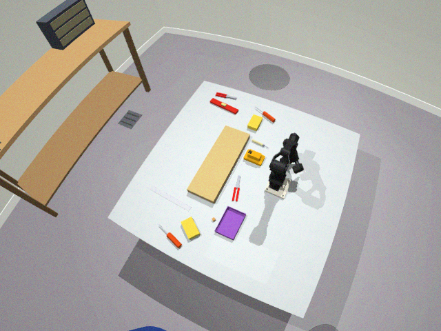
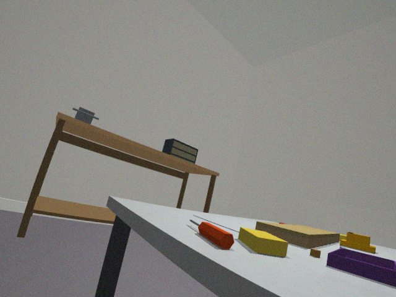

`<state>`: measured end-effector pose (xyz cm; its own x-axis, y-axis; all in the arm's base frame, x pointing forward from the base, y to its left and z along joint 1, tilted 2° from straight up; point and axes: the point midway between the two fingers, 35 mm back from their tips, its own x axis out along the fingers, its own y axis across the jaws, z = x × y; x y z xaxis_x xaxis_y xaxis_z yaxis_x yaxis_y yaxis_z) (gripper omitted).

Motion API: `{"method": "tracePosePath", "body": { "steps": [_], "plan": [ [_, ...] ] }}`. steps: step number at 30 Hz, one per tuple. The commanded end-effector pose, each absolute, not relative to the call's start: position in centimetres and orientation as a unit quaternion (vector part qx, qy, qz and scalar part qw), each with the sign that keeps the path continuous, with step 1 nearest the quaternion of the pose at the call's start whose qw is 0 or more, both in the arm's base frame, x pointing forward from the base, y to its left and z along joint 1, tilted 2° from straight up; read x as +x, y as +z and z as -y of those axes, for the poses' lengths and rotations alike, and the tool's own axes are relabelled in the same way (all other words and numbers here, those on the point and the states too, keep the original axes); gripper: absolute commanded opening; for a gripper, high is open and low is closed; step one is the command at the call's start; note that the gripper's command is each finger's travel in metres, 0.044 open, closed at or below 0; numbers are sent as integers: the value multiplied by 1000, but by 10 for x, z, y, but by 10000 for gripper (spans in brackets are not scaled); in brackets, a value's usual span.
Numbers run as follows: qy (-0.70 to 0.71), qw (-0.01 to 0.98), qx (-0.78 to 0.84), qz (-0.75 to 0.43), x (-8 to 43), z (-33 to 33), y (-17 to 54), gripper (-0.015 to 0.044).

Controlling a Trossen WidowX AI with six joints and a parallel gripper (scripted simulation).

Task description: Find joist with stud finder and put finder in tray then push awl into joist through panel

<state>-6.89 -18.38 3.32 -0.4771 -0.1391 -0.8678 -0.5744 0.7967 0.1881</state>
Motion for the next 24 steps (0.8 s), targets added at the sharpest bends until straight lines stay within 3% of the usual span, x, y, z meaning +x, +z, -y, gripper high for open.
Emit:
{"method": "tracePosePath", "body": {
  "steps": [1,5,15,19,24],
  "plan": [
    [232,465,-216,-826,-68,184,33,426],
    [178,503,-229,-814,-39,197,36,440],
    [-16,701,-181,-689,104,206,66,440],
    [-57,765,-115,-631,153,191,81,440],
    [5,798,-11,-602,200,129,86,440]
  ]
}}
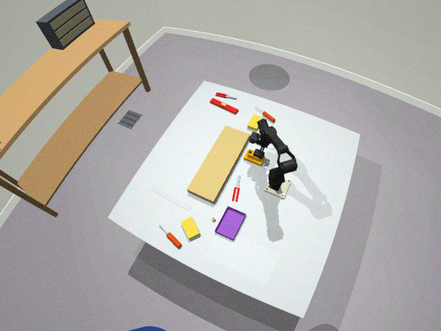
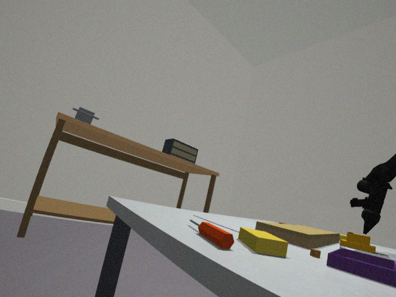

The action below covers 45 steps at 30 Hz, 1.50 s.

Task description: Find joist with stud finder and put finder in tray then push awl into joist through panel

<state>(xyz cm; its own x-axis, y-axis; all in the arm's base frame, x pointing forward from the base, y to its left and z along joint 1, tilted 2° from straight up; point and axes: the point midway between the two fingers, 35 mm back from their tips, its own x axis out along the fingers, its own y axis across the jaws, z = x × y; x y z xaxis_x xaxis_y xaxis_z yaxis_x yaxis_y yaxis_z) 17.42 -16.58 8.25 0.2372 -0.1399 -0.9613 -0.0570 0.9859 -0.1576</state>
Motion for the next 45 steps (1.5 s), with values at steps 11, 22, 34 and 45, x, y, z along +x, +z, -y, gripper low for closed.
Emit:
{"method": "tracePosePath", "body": {
  "steps": [11,22,34,45],
  "plan": [
    [15,799,4,-601,204,120,86,440],
    [15,799,4,-602,201,123,80,440],
    [15,799,4,-602,202,123,61,440],
    [15,799,4,-602,201,122,43,440]
  ]
}}
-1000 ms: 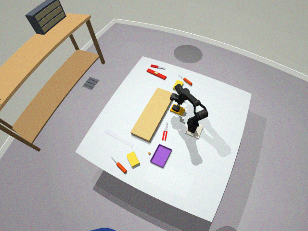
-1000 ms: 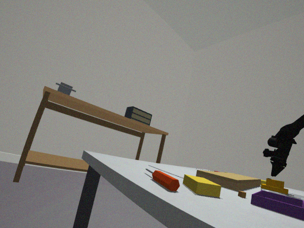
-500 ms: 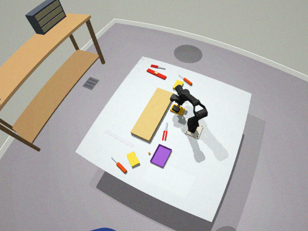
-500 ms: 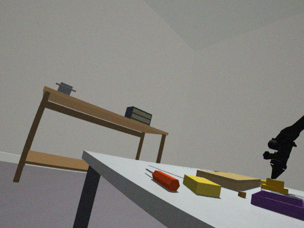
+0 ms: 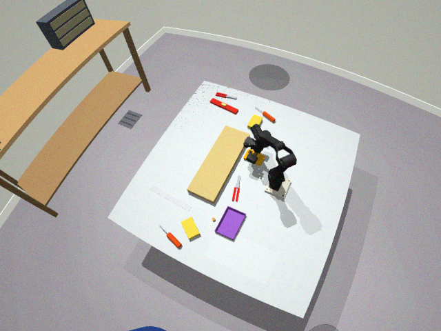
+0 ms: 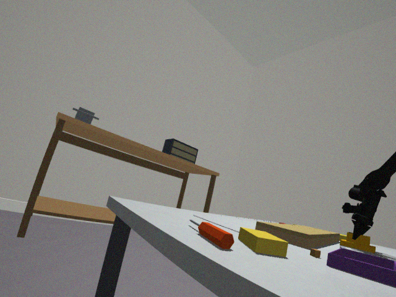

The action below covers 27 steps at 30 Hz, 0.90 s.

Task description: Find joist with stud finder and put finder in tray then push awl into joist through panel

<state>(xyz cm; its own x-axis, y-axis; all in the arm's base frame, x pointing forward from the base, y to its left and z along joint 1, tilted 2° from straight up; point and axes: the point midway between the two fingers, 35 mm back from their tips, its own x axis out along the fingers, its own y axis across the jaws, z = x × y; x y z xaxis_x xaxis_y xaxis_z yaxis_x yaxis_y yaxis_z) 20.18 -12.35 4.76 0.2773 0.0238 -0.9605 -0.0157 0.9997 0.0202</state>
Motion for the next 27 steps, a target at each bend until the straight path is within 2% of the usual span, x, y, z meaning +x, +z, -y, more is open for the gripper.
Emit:
{"method": "tracePosePath", "body": {
  "steps": [1,6,9,27],
  "plan": [
    [15,799,4,-602,201,122,41,440],
    [15,799,4,-602,201,122,36,440],
    [15,799,4,-602,201,122,36,361],
    [15,799,4,-602,201,122,36,241]
  ]
}}
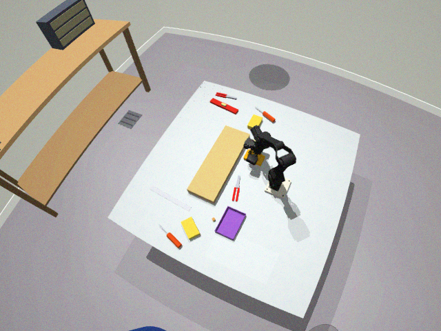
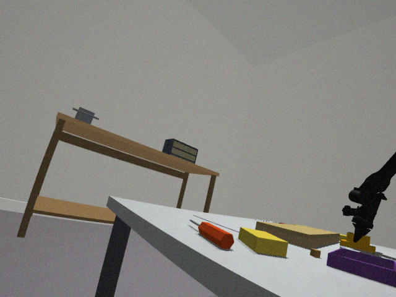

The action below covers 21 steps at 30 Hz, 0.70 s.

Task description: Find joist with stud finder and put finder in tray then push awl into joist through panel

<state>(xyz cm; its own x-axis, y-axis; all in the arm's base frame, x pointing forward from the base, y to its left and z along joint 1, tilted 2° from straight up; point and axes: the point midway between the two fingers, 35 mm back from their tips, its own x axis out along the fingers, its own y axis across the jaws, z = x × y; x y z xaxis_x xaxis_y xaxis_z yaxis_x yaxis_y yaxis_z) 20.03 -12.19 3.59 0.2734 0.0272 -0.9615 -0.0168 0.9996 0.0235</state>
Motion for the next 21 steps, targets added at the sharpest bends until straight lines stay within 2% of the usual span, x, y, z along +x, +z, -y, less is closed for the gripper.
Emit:
{"method": "tracePosePath", "body": {
  "steps": [1,11,17,21],
  "plan": [
    [15,799,4,-602,201,122,36,235],
    [15,799,4,-602,201,122,36,168],
    [15,799,4,-602,203,124,52,10],
    [15,799,4,-602,205,126,71,0]
  ]
}}
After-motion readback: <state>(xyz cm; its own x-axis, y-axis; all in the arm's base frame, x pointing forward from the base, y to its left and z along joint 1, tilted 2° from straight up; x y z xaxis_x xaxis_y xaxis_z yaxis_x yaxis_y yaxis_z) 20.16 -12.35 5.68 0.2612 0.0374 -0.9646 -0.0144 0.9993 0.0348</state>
